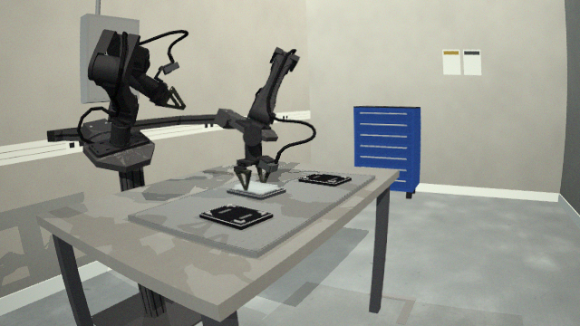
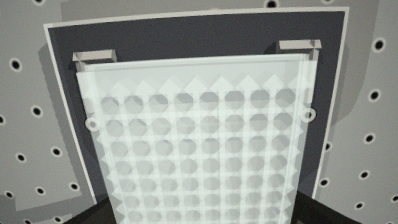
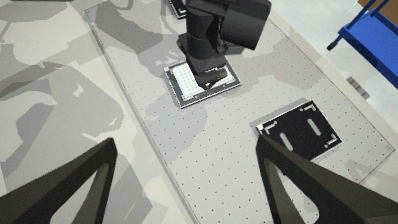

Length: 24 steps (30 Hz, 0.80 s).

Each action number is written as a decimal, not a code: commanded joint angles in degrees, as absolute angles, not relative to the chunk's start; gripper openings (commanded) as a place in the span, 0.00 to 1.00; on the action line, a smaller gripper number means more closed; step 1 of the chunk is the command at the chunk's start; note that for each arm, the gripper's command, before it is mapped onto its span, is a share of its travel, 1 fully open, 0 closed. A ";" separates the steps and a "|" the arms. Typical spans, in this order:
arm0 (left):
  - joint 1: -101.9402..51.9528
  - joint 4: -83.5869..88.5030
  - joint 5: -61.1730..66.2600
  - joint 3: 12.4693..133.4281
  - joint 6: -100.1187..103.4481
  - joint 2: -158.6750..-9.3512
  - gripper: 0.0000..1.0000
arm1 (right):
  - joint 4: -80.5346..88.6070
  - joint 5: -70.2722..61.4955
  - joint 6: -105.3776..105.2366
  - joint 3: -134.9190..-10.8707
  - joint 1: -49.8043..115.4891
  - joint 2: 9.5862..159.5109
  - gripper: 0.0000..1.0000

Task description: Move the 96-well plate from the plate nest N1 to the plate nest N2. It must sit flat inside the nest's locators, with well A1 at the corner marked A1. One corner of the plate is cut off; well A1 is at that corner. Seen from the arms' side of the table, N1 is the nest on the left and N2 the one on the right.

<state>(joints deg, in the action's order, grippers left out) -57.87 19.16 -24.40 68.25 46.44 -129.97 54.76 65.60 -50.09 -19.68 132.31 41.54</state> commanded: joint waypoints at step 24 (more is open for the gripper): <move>-60.18 23.68 -25.62 67.78 48.14 -127.26 1.00 | 55.16 67.10 -50.43 -21.59 132.91 42.27 1.00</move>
<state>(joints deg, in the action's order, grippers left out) -58.46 21.45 -24.82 68.49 47.16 -130.13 54.76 65.60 -50.09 -19.68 132.31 41.54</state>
